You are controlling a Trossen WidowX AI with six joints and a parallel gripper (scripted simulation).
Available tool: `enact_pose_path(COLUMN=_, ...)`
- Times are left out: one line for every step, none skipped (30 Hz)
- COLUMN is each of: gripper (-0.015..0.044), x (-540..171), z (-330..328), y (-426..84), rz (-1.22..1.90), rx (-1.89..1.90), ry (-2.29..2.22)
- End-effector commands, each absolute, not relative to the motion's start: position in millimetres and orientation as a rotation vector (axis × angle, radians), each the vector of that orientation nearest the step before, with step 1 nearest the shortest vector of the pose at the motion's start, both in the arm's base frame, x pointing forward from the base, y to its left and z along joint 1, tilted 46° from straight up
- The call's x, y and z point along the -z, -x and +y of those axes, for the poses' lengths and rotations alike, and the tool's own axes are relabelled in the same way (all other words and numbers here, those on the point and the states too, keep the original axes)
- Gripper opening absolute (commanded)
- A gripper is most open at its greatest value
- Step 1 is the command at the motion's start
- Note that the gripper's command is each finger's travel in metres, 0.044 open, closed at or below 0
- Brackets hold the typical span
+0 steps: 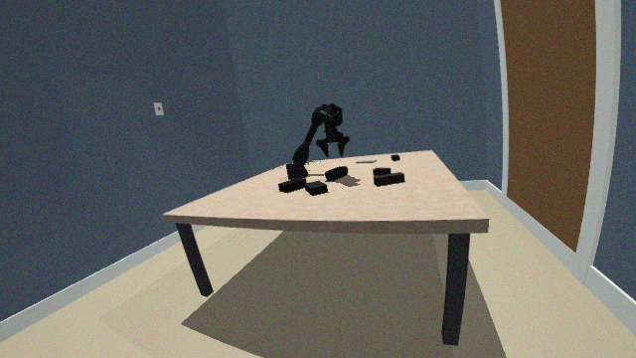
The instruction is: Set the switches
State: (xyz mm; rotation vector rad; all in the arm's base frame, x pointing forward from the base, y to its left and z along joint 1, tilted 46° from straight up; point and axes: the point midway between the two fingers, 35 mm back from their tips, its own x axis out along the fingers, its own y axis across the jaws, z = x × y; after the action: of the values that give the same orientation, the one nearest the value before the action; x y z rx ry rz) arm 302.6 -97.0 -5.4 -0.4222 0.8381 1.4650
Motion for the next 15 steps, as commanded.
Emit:
enact_pose_path(gripper=0.0414, x=1.6, z=-99.2, y=-303.2, rz=0.837, rx=-1.475, ry=0.431)
enact_pose_path(gripper=0.0387, x=1.6, z=-99.2, y=-303.2, rz=0.837, rx=-1.475, ry=0.431)
enact_pose_path(gripper=0.0361, x=1.6, z=-99.2, y=-303.2, rz=0.837, rx=-1.475, ry=0.431)
enact_pose_path(gripper=0.0335, x=1.6, z=-99.2, y=-303.2, rz=0.837, rx=-1.475, ry=0.431)
enact_pose_path(gripper=0.0309, x=1.6, z=-99.2, y=-303.2, rz=0.837, rx=-1.475, ry=0.431)
enact_pose_path(gripper=0.0282, x=1.6, z=-99.2, y=-303.2, rz=0.837, rx=-1.475, ry=0.431)
enact_pose_path(gripper=0.0256, x=1.6, z=-99.2, y=-303.2, rz=0.837, rx=-1.475, ry=0.431)
enact_pose_path(gripper=0.023, x=1.6, z=-99.2, y=-303.2, rz=0.837, rx=-1.475, ry=0.431)
enact_pose_path(gripper=0.0204, x=1.6, z=-99.2, y=-303.2, rz=0.837, rx=-1.475, ry=0.431)
enact_pose_path(gripper=0.0177, x=1.6, z=-99.2, y=-303.2, rz=0.837, rx=-1.475, ry=0.431)
enact_pose_path(gripper=0.0151, x=1.6, z=-99.2, y=-303.2, rz=0.837, rx=-1.475, ry=0.431)
enact_pose_path(gripper=0.0125, x=1.6, z=-99.2, y=-303.2, rz=0.837, rx=-1.475, ry=0.431)
enact_pose_path(gripper=0.0099, x=1.6, z=-99.2, y=-303.2, rz=0.837, rx=-1.475, ry=0.431)
enact_pose_path(gripper=0.0073, x=1.6, z=-99.2, y=-303.2, rz=0.837, rx=-1.475, ry=0.431)
enact_pose_path(gripper=0.0046, x=1.6, z=-99.2, y=-303.2, rz=0.837, rx=-1.475, ry=0.431)
